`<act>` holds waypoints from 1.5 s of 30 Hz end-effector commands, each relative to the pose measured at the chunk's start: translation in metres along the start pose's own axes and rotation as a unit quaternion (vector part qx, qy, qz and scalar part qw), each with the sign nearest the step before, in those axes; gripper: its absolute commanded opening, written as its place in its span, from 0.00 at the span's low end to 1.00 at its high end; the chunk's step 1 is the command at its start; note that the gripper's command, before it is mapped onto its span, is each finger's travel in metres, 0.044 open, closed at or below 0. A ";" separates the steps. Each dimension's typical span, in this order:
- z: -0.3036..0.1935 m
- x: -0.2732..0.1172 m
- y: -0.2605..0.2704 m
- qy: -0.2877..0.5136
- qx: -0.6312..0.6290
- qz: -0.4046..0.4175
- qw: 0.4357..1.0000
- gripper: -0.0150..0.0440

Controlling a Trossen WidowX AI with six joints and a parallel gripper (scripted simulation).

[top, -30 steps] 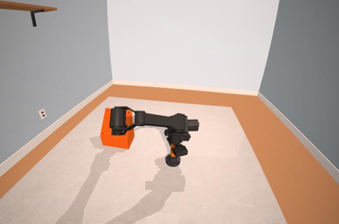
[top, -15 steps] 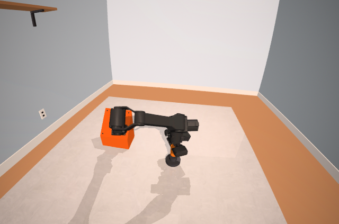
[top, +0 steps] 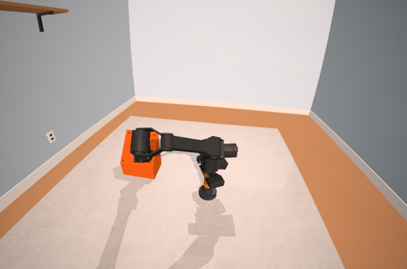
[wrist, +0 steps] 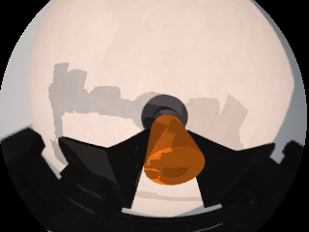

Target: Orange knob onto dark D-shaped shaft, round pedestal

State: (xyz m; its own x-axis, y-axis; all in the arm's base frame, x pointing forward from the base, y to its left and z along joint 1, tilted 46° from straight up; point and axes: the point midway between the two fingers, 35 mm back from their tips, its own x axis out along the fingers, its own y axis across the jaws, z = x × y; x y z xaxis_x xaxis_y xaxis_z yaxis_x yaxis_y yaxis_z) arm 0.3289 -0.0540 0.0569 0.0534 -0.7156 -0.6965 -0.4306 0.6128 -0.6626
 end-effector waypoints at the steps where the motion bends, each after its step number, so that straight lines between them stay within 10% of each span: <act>1: 0.000 0.000 0.001 0.000 -0.004 0.000 1.000 0.25; 45: 0.004 -0.004 -0.005 0.000 -0.109 0.000 0.994 0.25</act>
State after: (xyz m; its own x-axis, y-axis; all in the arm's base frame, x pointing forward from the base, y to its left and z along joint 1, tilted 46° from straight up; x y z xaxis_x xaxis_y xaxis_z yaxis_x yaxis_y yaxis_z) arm 0.3337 -0.0536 0.0607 0.0487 -0.7167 -0.6956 -0.6128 0.5286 -0.5875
